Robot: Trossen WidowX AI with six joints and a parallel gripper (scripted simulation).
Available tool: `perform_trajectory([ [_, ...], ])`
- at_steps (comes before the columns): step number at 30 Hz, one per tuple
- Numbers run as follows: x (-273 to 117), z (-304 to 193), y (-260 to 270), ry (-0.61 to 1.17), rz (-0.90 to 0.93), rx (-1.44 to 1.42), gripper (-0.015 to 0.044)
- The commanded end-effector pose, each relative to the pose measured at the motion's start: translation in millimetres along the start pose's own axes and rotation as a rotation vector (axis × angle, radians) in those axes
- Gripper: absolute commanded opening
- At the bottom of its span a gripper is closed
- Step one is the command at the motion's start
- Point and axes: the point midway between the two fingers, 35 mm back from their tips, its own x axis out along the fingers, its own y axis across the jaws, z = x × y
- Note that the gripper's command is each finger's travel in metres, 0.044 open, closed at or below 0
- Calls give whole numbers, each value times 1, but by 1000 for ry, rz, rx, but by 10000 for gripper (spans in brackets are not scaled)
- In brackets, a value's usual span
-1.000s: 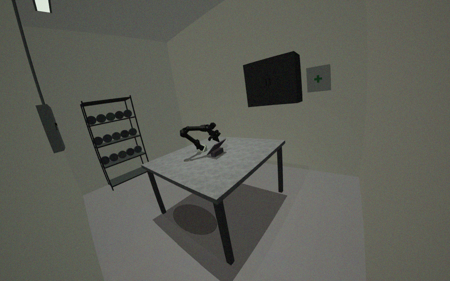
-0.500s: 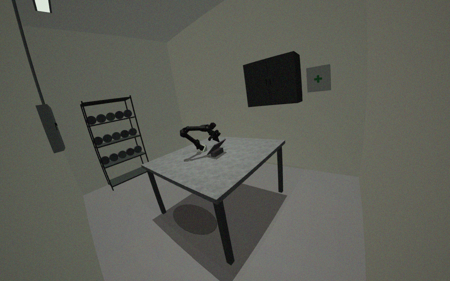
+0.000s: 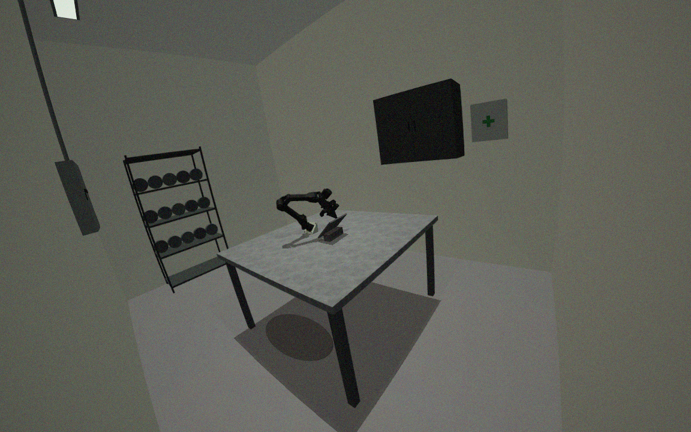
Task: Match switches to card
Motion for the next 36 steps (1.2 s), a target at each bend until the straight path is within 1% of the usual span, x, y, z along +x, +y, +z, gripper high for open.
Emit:
perform_trajectory([
  [1,1,0,1,1,3,-6,0],
  [32,5,0,1,1,3,-6,0],
  [34,-4,0,1,-2,3,0,0],
  [36,-28,-1,3,-7,7,-3,0],
])
